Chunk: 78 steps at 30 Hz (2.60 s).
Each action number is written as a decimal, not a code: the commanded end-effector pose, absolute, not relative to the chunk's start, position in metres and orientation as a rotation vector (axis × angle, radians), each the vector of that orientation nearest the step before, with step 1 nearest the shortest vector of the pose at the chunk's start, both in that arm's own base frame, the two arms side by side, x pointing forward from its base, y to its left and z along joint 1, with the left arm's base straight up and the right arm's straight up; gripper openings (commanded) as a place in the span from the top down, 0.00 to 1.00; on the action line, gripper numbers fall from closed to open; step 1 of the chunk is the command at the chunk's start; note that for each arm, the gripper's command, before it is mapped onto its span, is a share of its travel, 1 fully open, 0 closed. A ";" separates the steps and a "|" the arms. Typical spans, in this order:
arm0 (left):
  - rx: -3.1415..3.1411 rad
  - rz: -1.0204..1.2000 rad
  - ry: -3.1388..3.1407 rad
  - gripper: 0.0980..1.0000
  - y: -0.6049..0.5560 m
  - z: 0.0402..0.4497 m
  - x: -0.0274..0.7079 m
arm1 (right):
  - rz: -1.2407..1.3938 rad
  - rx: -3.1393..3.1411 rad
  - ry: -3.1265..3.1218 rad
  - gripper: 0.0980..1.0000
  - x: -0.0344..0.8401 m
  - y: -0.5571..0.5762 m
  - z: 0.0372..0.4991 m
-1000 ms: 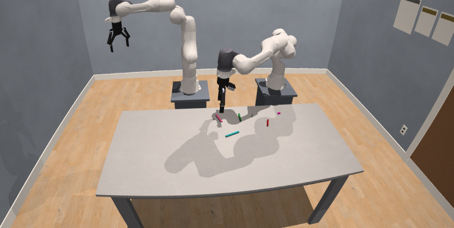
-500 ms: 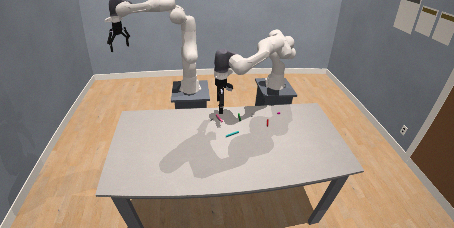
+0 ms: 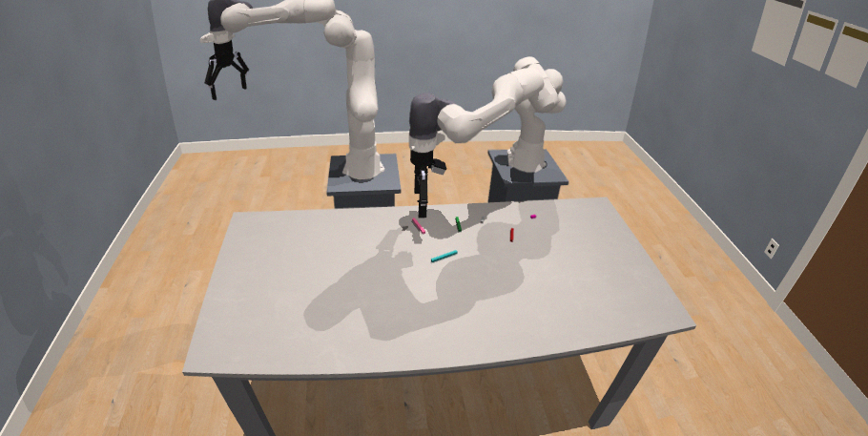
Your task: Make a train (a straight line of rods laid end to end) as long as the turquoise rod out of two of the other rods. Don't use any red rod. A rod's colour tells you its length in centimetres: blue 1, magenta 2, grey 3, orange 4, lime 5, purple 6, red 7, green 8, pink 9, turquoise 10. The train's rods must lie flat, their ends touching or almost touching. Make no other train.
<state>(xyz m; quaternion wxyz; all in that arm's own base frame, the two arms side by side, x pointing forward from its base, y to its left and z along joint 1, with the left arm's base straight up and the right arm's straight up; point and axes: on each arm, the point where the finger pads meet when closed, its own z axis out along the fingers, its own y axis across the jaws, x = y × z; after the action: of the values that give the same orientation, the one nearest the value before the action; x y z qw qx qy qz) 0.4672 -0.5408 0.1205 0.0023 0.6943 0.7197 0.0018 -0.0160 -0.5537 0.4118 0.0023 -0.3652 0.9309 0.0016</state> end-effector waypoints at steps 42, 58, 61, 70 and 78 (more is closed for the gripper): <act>2.175 0.000 2.267 0.00 -0.541 0.120 0.466 | 0.000 -1.155 2.922 0.00 -0.018 -0.554 0.413; 2.175 0.000 2.267 0.00 -0.541 0.120 0.466 | 0.000 -1.155 2.922 0.00 -0.018 -0.554 0.413; 2.175 0.000 2.267 0.00 -0.541 0.120 0.466 | 0.000 -1.155 2.922 0.00 -0.018 -0.554 0.413; 2.175 0.000 2.267 0.00 -0.541 0.120 0.466 | 0.000 -1.155 2.922 0.00 -0.018 -0.554 0.413; 2.191 -0.013 2.250 0.00 -0.532 0.126 0.466 | 0.000 -1.155 2.922 0.00 -0.018 -0.554 0.413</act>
<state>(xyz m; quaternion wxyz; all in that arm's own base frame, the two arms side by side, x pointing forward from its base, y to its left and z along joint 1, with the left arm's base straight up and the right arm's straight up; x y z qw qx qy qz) 0.4649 -0.5380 0.1207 0.0001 0.6949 0.7191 -0.0001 -0.0160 -0.5537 0.4118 0.0023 -0.3652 0.9309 0.0016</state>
